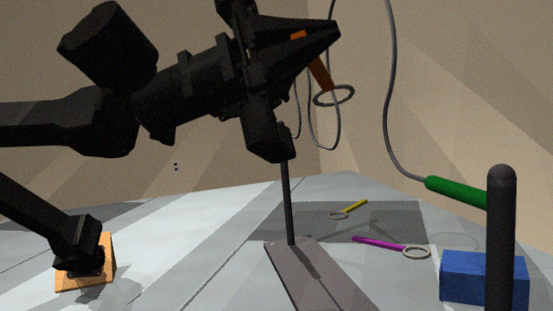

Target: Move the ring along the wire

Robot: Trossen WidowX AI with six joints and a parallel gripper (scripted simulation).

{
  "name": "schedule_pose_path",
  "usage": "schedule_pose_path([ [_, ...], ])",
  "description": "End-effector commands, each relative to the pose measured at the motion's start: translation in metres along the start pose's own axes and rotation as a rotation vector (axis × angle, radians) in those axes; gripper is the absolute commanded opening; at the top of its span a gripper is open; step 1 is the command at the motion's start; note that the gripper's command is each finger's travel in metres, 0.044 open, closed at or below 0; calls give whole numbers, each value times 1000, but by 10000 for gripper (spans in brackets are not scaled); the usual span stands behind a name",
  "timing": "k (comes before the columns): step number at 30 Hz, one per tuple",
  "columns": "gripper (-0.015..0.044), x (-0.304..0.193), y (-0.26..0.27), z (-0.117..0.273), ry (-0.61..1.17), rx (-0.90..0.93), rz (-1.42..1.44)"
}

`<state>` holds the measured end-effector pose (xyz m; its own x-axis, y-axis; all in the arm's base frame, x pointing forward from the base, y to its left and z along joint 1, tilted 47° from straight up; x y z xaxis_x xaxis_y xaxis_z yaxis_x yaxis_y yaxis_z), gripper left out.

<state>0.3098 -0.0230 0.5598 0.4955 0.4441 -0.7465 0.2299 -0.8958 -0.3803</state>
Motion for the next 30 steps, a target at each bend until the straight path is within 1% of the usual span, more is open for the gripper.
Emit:
schedule_pose_path([
  [1, -150, 1, 4, 0, -3, -2, 1],
  [16, -150, -4, 36, 3, 21, 76, -148],
  [30, -150, 2, 82, 13, 62, 221, -421],
])
Point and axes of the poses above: the point midway between the two fingers, 35 mm back from their tips, its own z axis back along the fingers, its own y axis across the jaws, x = y × z, the point moved 1 cm from there along z, back along the fingers, and after that the axes turned 9 degrees about -z, right-handed, at the moved point
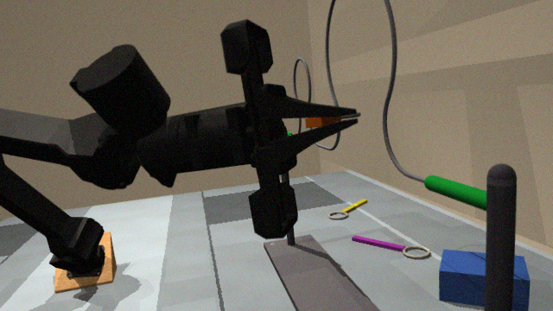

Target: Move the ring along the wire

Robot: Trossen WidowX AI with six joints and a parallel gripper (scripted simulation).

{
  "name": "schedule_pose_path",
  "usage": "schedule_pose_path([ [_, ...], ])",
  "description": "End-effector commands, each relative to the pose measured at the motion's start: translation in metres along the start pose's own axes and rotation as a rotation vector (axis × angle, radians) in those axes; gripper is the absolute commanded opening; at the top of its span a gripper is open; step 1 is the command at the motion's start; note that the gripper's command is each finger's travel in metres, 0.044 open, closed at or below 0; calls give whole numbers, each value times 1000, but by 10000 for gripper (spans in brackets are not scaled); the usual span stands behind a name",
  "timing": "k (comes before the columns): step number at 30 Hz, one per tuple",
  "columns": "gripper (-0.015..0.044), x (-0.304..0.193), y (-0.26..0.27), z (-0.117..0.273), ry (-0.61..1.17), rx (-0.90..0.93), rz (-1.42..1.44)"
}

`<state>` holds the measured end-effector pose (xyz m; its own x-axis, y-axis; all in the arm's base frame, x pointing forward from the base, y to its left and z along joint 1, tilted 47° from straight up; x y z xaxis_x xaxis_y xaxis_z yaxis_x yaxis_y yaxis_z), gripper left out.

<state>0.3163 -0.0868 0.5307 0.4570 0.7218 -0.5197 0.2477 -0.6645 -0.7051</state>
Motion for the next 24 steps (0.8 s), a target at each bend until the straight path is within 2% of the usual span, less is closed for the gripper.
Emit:
schedule_pose_path([
  [1, -150, 0, 17, 1, 11, 52, -83],
  [24, -150, 15, 97, 22, 87, 320, -580],
])
Point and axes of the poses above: the point midway between the two fingers, 35 mm back from their tips, its own z axis back along the fingers, its own y axis across the jaws, x = y × z, the point moved 1 cm from there along z, back along the fingers, and after that the axes turned 9 degrees about -z, right-handed, at the moved point
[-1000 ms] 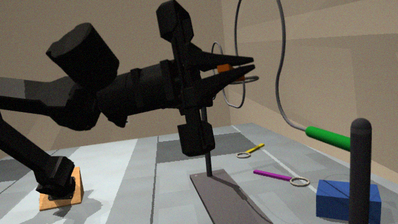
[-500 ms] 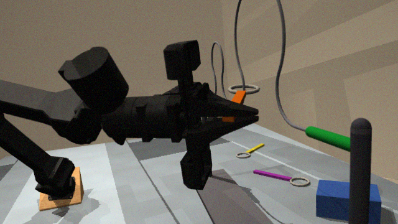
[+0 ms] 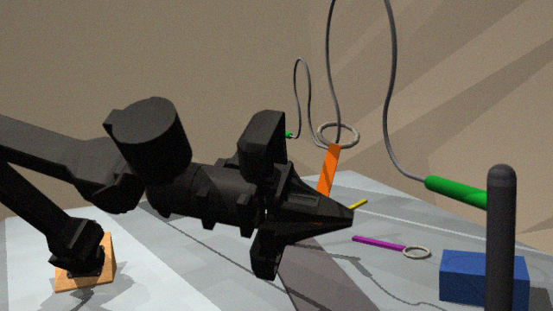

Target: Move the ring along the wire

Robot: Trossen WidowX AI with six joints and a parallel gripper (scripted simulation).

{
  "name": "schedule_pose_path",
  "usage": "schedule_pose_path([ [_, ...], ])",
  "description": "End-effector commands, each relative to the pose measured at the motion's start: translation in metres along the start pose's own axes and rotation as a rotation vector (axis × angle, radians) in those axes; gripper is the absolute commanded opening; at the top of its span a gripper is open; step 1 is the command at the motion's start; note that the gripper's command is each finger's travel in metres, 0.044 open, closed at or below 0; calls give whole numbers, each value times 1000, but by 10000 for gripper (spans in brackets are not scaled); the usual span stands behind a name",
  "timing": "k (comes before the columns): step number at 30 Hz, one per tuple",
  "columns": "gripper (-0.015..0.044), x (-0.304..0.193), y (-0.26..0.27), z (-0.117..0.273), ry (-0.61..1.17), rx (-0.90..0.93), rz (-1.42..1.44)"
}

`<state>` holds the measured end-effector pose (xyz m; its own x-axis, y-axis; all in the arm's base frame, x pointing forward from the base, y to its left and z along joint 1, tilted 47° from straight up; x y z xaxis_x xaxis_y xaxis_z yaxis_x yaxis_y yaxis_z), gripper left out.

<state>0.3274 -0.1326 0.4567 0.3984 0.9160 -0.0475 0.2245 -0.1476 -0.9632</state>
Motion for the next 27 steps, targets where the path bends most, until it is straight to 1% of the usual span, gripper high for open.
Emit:
schedule_pose_path([
  [1, -150, -2, 17, 2, 17, 52, -86],
  [13, -150, 1, 61, 10, 56, 192, -345],
  [27, -150, 17, 106, 25, 98, 343, -625],
])
Point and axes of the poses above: the point midway between the two fingers, 35 mm back from their tips, its own z axis back along the fingers, its own y axis across the jaws, x = y × z, the point moved 1 cm from there along z, back along the fingers, and after that the axes turned 9 degrees about -z, right-handed, at the moved point
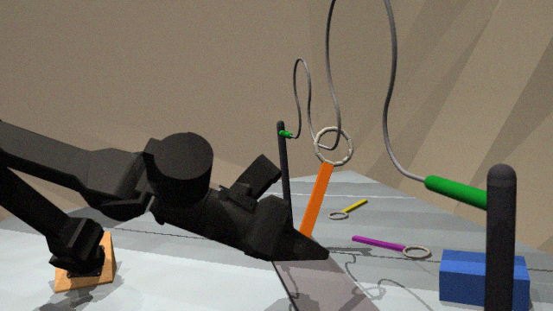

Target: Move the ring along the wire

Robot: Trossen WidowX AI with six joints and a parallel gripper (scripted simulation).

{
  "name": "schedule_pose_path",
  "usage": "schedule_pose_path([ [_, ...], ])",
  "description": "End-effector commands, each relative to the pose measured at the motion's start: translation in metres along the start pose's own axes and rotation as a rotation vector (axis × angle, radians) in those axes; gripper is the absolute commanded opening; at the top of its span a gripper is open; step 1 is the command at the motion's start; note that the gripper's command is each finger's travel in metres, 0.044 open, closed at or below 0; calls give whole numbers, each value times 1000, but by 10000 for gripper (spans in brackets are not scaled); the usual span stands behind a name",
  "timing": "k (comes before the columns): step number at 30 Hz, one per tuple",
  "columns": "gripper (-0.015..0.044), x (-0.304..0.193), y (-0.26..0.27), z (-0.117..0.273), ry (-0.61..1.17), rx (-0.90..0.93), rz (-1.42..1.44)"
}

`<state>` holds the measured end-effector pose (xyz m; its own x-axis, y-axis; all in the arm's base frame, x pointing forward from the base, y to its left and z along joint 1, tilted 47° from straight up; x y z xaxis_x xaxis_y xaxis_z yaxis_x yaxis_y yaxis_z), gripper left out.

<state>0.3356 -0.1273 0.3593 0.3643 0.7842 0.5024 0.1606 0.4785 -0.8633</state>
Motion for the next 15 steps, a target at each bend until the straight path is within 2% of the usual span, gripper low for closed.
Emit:
schedule_pose_path([
  [1, -150, -3, 15, 1, 17, 42, -72],
  [15, -150, -2, 53, 7, 44, 140, -258],
])
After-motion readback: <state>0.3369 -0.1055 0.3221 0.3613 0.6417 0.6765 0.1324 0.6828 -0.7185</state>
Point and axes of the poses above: the point midway between the two fingers, 35 mm back from their tips, its own z axis back along the fingers, its own y axis across the jaws, x = y × z, the point moved 1 cm from there along z, back along the fingers, and after that the axes turned 9 degrees about -z, right-handed, at the moved point
